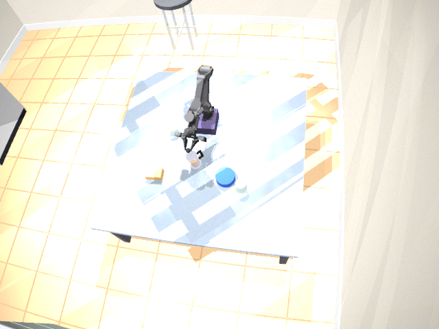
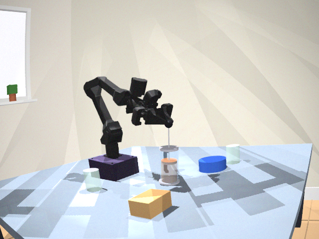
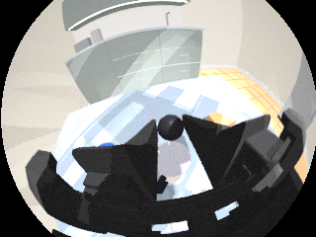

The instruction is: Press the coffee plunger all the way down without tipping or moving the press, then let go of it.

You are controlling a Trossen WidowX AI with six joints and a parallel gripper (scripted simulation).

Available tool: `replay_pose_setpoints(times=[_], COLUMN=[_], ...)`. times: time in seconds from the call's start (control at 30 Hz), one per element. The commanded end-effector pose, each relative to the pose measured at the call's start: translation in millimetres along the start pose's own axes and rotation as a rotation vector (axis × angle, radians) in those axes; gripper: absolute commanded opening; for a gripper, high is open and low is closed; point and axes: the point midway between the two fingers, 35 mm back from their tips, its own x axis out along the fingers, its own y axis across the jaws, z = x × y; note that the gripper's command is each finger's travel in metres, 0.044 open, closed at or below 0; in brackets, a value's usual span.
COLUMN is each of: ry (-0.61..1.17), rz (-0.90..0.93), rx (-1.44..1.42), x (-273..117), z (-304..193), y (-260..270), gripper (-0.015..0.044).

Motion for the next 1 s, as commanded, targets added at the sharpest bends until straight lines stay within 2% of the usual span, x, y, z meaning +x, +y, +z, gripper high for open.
replay_pose_setpoints(times=[0.0, 0.47, 0.97], ry=[0.084, 0.083, 0.082], rz=[0.002, 0.002, 0.002], rx=[-0.008, -0.008, -0.008], x=[8.3, 24.4, 37.4], z=[-36.1, -51.6, -47.5], y=[0.0, -0.4, -0.9], gripper=[0.0118, 0.0118, 0.0118])
